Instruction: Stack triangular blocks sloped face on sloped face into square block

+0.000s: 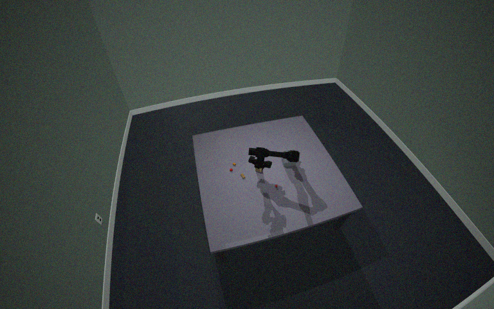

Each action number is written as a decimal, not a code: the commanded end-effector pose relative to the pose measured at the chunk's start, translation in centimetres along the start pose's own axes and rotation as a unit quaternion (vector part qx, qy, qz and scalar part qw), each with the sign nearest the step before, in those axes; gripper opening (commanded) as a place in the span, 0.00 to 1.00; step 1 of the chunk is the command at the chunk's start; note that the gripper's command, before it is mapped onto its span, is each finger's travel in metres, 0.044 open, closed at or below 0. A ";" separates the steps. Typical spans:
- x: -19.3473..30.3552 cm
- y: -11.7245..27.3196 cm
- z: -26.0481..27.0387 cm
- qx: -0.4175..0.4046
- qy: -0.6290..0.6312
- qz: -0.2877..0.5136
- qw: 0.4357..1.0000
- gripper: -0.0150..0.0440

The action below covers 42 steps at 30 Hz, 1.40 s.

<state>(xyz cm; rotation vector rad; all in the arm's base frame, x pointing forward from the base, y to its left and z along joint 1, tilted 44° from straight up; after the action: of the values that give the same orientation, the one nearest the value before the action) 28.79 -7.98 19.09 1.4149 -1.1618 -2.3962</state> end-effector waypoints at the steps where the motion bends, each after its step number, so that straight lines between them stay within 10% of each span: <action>1: 1.7 0.4 -1.1 -0.002 -0.005 0.006 1.000 0.25; 42: 16.9 3.4 -3.9 -0.030 0.004 -0.032 0.999 0.25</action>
<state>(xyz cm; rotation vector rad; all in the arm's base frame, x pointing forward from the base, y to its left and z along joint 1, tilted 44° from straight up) 21.24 -21.28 9.31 1.4665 -1.0676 -2.4343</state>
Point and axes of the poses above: the point midway between the two fingers, 35 mm back from their tips, its own y axis back along the fingers, its own z axis across the jaws, x = y × z, the point moved 8 cm from there along y, back along the fingers
